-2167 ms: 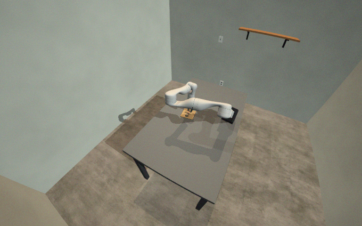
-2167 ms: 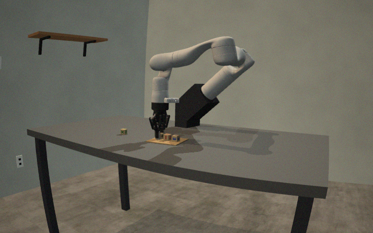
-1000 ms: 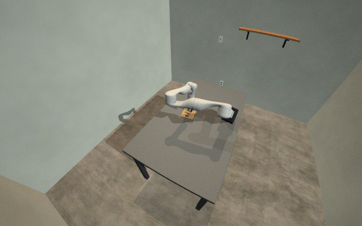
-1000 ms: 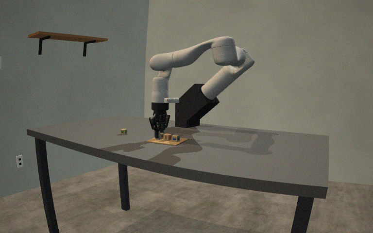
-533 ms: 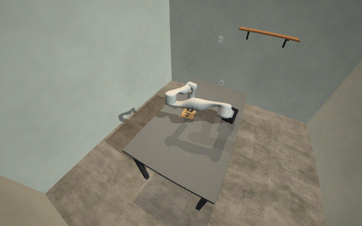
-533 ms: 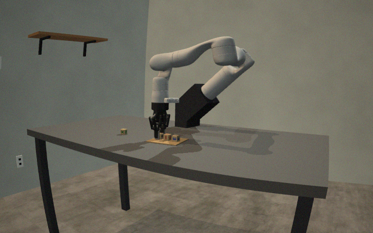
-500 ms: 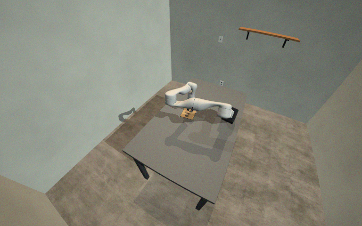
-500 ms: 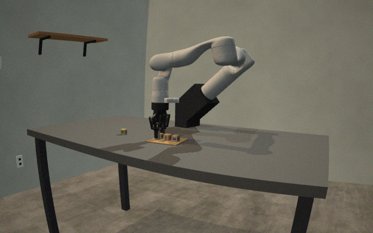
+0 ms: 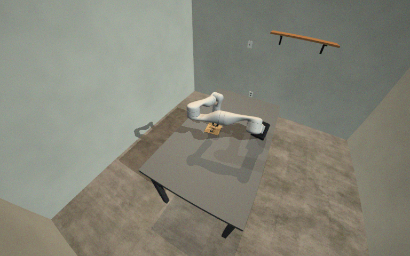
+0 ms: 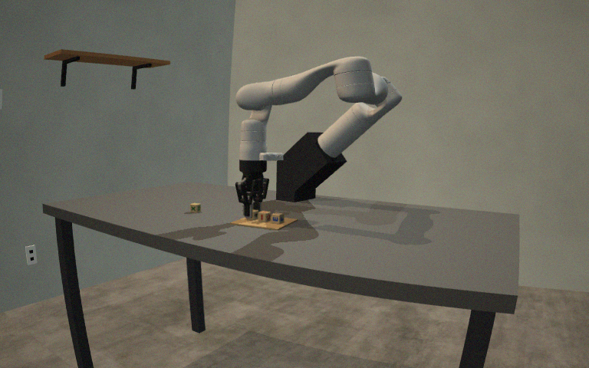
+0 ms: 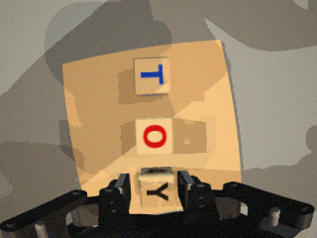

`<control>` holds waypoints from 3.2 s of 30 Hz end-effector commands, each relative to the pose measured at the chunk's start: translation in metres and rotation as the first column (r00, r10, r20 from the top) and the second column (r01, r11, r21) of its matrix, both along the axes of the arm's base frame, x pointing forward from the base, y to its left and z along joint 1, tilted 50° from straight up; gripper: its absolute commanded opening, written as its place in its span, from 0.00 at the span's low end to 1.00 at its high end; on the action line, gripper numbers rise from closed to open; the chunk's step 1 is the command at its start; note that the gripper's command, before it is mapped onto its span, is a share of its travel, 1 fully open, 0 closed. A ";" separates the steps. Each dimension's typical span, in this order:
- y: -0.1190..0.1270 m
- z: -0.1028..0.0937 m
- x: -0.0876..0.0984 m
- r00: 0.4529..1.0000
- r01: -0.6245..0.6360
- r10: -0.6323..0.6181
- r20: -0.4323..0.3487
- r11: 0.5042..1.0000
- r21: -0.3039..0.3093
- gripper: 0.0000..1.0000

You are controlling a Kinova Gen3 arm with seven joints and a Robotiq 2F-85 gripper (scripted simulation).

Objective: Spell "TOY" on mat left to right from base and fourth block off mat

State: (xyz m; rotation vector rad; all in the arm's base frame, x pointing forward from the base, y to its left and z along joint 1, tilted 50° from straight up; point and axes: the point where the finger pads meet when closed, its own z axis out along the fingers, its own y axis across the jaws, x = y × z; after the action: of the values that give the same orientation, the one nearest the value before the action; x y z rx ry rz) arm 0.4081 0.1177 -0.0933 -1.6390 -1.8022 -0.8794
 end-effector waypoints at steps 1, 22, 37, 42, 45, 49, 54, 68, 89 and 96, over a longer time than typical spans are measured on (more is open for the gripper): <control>-0.003 0.002 0.002 1.000 0.005 -0.005 0.004 1.000 -0.001 0.41; -0.065 0.054 -0.001 1.000 0.005 -0.005 0.004 1.000 -0.001 0.41; -0.066 0.055 -0.001 1.000 0.005 -0.005 0.004 1.000 -0.001 1.00; -0.066 0.055 -0.001 1.000 0.005 -0.005 0.004 1.000 -0.001 1.00; -0.066 0.055 -0.001 1.000 0.005 -0.005 0.004 1.000 -0.001 1.00; -0.067 0.055 -0.001 1.000 0.005 -0.005 0.004 1.000 -0.001 1.00; -0.070 0.058 -0.001 1.000 0.005 -0.005 0.004 1.000 -0.001 1.00; -0.115 0.096 -0.004 1.000 0.005 -0.005 0.004 1.000 -0.001 1.00; -0.132 0.109 -0.005 1.000 0.005 -0.005 0.004 1.000 -0.001 1.00; -0.132 0.109 -0.005 1.000 0.005 -0.005 0.004 1.000 -0.001 1.00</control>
State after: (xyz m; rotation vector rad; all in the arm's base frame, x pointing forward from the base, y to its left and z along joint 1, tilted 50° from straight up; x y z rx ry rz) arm 0.4032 -0.0135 0.0158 -1.6429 -1.8016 -0.8839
